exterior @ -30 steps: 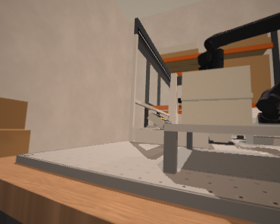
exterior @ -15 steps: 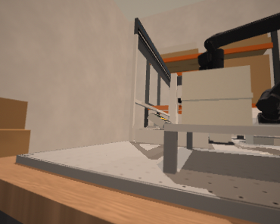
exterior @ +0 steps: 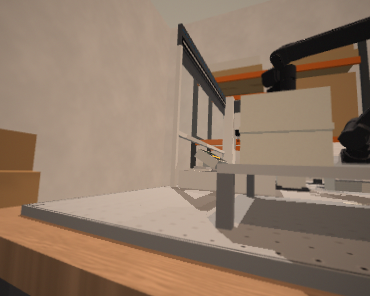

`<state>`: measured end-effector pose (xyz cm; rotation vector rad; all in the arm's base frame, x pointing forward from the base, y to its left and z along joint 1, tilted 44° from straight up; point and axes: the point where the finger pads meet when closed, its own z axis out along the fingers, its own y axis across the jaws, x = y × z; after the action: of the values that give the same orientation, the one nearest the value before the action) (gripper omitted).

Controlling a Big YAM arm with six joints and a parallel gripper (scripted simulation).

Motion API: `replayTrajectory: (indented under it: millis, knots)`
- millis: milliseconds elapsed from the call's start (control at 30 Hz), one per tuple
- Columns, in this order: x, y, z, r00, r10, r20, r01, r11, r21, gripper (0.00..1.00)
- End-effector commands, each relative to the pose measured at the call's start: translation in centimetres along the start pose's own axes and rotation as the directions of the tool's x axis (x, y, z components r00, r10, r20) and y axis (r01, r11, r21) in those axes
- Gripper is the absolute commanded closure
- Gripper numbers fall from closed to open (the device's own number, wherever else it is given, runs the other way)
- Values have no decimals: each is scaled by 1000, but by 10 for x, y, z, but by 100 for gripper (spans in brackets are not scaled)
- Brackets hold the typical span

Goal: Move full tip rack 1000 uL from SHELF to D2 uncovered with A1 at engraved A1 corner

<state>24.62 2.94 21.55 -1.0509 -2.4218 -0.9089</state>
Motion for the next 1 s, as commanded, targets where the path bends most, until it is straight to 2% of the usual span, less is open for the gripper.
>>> replayTrajectory:
  millis: [0,333,633,700,900,967]
  knots:
    - [0,2,-6,994,111,10,-111,994,-5,0]
    - [0,2,-6,963,268,9,-268,963,-6,0]
    - [0,2,-6,900,436,8,-436,900,-7,0]
    - [0,2,-6,900,436,8,-436,900,-7,0]
    - [0,2,-6,841,541,7,-541,841,-8,0]
    - [0,2,-6,838,545,7,-545,838,-8,0]
